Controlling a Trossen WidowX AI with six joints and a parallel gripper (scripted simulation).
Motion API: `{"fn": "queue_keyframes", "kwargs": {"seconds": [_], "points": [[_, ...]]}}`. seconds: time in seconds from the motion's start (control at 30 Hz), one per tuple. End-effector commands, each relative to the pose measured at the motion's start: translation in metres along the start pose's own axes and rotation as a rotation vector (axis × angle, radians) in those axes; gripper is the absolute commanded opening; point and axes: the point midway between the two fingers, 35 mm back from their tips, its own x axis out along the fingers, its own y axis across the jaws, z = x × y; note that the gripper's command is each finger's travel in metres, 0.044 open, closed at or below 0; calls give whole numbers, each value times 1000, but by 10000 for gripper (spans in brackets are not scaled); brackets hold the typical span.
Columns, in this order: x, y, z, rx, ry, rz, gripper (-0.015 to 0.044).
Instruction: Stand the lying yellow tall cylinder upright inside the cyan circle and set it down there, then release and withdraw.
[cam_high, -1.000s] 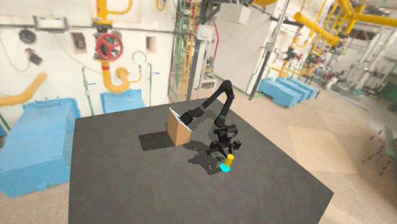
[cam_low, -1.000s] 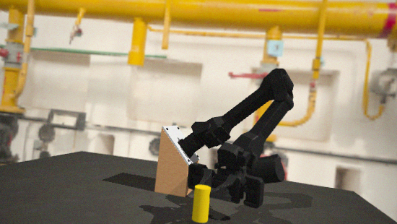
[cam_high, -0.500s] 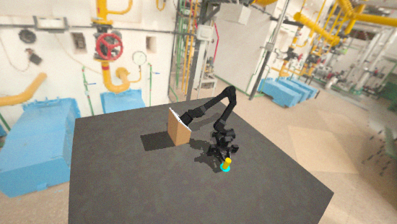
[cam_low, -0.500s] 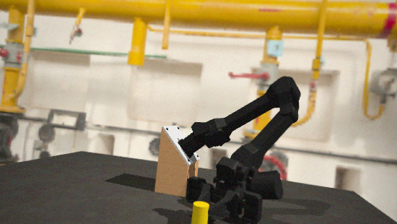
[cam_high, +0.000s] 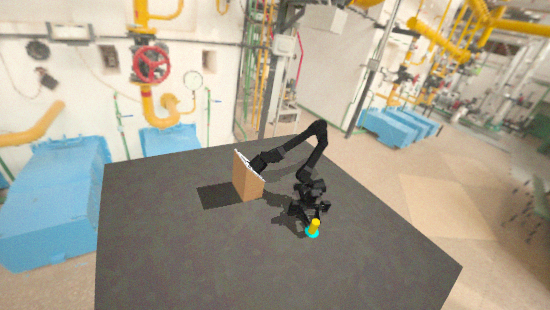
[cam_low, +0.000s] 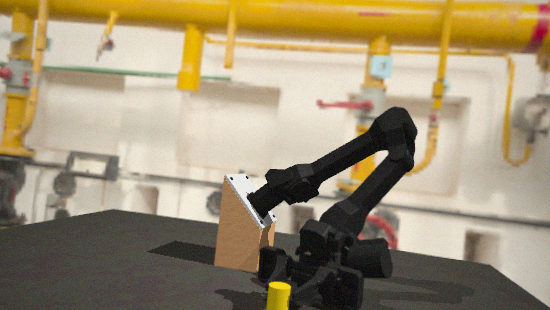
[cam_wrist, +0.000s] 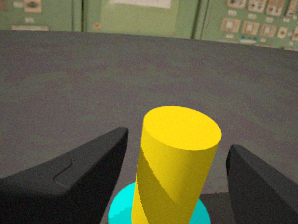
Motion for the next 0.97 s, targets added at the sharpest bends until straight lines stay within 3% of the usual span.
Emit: {"fn": "queue_keyframes", "kwargs": {"seconds": [0.0, 0.13, 0.3, 0.93], "points": [[0, 0, 0, 6, -3, 0, 315], [0, 0, 0, 6, -3, 0, 400], [0, 1, 3, 7, -2, 0, 400], [-6, 0, 89, 12, -11, 3, 400]]}}
